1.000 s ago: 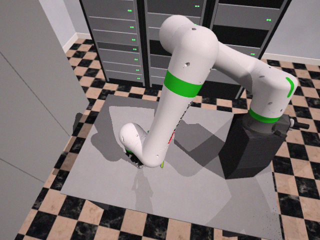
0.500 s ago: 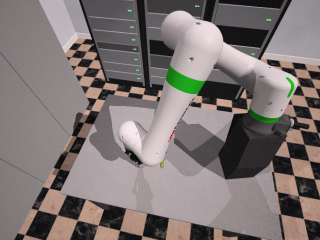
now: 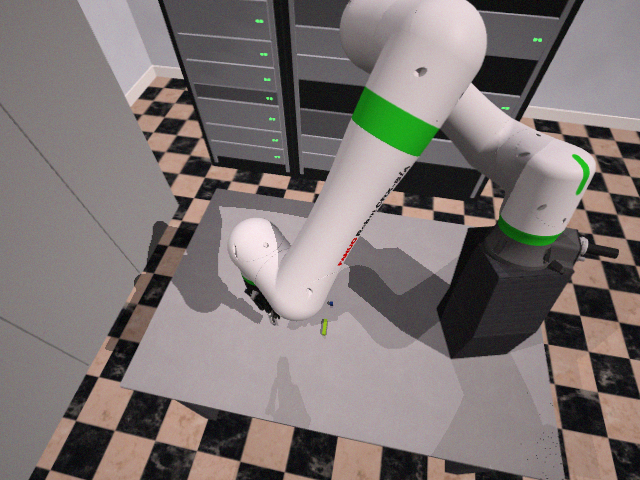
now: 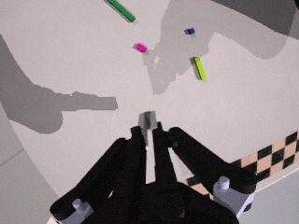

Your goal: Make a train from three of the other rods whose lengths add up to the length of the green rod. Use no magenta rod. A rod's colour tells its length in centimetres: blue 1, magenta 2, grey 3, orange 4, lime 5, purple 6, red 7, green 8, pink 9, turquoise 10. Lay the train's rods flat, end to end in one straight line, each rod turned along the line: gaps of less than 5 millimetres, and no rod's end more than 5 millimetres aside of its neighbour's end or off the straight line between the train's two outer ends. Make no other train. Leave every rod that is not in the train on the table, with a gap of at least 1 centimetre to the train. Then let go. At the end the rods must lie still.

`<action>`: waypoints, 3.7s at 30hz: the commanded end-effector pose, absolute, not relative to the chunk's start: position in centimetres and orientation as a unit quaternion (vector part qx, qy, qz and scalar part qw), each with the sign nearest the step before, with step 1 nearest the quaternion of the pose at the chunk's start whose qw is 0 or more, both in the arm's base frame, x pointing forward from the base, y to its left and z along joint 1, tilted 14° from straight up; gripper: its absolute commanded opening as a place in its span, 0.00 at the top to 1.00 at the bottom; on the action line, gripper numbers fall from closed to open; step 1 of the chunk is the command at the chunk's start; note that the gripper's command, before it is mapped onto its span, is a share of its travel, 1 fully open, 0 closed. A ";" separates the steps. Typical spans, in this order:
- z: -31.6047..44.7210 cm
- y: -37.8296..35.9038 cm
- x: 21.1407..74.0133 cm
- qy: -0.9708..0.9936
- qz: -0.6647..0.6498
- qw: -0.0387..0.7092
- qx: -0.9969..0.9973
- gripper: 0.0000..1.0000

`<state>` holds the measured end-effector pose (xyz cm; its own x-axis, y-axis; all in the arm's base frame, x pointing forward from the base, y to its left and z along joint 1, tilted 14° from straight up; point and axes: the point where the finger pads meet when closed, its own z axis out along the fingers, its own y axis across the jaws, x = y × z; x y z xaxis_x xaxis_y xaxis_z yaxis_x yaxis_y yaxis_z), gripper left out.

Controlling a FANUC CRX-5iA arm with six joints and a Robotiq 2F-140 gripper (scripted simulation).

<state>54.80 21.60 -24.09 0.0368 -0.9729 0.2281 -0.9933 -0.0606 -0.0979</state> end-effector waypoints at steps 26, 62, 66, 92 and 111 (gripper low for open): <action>-21.3 8.6 48.4 -0.626 0.126 0.053 0.768 0.97; -23.4 4.6 44.1 -0.603 0.112 0.056 0.788 0.97; -25.0 4.2 44.2 -0.603 0.112 0.056 0.788 0.97; -29.7 3.1 44.7 -0.603 0.112 0.056 0.788 0.97; -29.7 3.1 44.7 -0.603 0.112 0.056 0.788 0.97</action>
<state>44.68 3.08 -29.68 0.2481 -0.9375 0.2438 -0.9626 -0.2669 -0.0467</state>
